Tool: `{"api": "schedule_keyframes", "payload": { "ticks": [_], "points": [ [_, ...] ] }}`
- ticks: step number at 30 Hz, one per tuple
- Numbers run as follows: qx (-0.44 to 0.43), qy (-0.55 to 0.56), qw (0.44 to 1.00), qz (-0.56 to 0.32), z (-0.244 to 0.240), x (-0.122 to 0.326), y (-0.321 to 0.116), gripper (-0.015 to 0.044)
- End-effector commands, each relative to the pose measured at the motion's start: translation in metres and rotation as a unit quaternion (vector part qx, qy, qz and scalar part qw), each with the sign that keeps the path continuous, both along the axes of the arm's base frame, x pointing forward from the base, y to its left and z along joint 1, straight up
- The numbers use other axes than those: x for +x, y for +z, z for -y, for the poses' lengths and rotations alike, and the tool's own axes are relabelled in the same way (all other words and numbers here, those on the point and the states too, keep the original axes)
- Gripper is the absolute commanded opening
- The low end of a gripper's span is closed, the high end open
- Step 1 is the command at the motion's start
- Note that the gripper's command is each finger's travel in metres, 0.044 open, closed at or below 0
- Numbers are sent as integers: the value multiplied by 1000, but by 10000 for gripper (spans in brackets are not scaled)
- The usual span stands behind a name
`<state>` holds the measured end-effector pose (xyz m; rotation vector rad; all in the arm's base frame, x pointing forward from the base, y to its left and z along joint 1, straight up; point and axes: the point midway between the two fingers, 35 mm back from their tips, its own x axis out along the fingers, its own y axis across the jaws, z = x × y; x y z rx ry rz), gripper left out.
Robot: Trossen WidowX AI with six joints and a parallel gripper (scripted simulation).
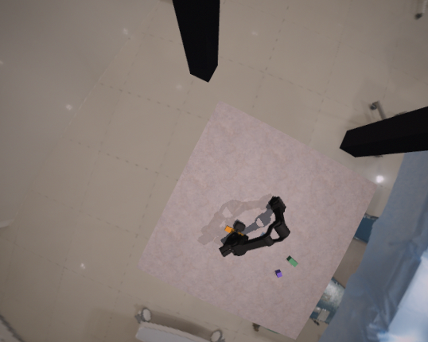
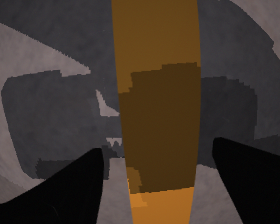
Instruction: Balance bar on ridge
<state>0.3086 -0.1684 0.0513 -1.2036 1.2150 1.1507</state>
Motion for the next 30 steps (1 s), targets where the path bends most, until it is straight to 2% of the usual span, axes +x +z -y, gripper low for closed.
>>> {"api": "schedule_keyframes", "payload": {
  "ticks": [1,3,11,15,30],
  "points": [
    [0,0,1000,0,0,0,0,210],
    [0,0,1000,0,0,0,0,157],
    [0,0,1000,0,0,0,0,104],
    [0,0,1000,0,1,1,6,0],
    [-1,1,1000,0,2,3,44,0]
  ]
}}
